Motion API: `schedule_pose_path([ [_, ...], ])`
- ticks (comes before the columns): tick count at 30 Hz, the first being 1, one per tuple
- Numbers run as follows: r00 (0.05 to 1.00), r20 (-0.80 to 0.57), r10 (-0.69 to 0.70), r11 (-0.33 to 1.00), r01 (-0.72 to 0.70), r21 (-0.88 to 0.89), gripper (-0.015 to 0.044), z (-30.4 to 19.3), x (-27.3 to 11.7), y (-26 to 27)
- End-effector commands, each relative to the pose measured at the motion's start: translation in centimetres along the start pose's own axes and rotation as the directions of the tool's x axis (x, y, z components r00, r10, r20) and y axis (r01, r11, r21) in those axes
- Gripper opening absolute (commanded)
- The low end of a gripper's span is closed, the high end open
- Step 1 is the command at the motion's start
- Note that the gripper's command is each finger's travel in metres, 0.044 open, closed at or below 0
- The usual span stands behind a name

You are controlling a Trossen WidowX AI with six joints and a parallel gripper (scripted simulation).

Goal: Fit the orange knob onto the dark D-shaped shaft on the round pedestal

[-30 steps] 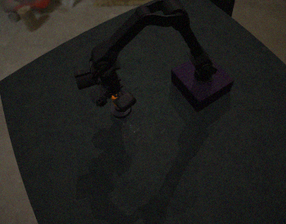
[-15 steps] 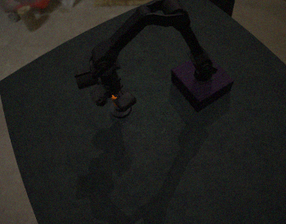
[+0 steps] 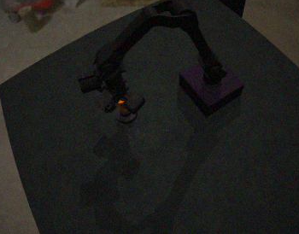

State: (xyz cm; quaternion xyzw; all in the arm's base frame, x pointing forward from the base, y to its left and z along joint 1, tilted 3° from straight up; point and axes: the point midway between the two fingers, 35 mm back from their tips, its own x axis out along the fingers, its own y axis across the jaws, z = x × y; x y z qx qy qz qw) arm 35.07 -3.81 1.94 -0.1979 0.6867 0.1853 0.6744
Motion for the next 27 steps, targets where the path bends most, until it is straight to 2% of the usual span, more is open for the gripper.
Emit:
schedule_pose_path([
  [1,1.0,0.001,-0.006,1.0,0.006,-0.013,0.0,0.05,0.03,-0.12],
  [17,1.0,0.001,-0.006,1.0,0.006,-0.013,0.0,-0.04,-0.42,-0.06],
  [24,1.0,0.001,-0.006,0.978,0.006,-0.21,0.0,0.07,-0.33,-0.15],
  [27,1.0,0.001,-0.006,0.975,0.006,-0.22,0.0,0.07,-0.22,-0.16],
])
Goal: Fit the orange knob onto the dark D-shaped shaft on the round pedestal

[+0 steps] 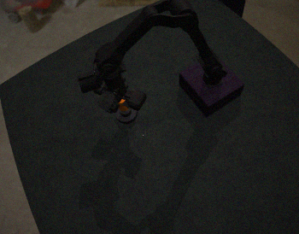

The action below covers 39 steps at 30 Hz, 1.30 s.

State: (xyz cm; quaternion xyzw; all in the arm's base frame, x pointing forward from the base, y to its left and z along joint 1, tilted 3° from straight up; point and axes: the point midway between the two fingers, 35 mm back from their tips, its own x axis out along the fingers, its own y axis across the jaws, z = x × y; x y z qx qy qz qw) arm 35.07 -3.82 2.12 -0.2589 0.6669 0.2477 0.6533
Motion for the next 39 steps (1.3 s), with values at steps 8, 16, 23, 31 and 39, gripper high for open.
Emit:
schedule_pose_path([
  [8,1.0,0.0,-0.006,0.999,0.006,-0.038,0.0,0.01,0.2,-0.12],
  [16,1.0,0.0,-0.006,0.999,0.006,-0.038,0.0,-0.17,0.28,0.1],
  [23,1.0,0.0,-0.006,0.999,0.006,-0.038,0.0,-0.16,0.33,0.1],
  [31,1.0,0.0,-0.006,0.999,0.006,-0.038,0.0,-0.05,-0.24,-0.02],
  [39,1.0,0.0,-0.006,0.969,0.006,-0.245,0.0,0.13,-0.23,-0.23],
])
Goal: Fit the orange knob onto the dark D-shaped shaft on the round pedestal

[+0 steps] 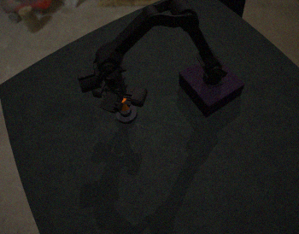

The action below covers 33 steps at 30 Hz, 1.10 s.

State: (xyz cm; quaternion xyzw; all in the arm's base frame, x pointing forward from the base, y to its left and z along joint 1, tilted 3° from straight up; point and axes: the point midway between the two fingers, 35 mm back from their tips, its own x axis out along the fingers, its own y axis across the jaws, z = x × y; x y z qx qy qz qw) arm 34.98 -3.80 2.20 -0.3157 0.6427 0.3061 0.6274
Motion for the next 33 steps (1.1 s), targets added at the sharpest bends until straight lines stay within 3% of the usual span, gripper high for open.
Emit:
schedule_pose_path([
  [1,1.0,0.0,-0.007,0.998,0.007,-0.07,0.0,0.16,-0.1,-0.4],
  [22,1.0,0.0,-0.007,0.998,0.007,-0.07,0.0,0.15,-0.17,-0.4],
  [29,1.0,0.0,-0.007,0.964,0.007,-0.266,0.0,0.04,-0.09,-0.19],
  [33,1.0,0.0,-0.007,0.961,0.006,-0.276,0.0,-0.13,0.1,0.11],
])
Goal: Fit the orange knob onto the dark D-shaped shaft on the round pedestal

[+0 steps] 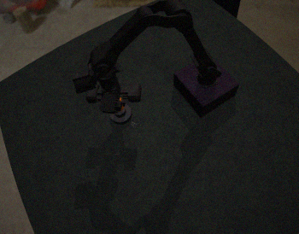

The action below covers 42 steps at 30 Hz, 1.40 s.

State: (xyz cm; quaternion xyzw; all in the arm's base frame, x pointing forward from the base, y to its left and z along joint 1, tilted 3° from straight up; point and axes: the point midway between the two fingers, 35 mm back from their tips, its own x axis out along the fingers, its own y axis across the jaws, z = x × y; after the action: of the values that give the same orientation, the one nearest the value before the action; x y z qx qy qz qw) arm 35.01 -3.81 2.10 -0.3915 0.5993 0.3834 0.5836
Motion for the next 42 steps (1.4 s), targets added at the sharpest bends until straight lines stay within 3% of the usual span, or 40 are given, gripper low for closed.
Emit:
schedule_pose_path([
  [1,1.0,-0.002,-0.005,1.0,0.005,-0.03,0.0,-0.12,0.02,0.22],
  [24,1.0,-0.002,-0.005,1.0,0.005,-0.03,0.0,-0.01,-0.22,-0.19],
  [31,1.0,-0.002,-0.006,0.974,0.005,-0.227,0.0,0.08,-0.31,-0.55],
  [42,1.0,-0.002,-0.006,0.971,0.005,-0.237,0.0,0.1,-0.11,-0.64],
])
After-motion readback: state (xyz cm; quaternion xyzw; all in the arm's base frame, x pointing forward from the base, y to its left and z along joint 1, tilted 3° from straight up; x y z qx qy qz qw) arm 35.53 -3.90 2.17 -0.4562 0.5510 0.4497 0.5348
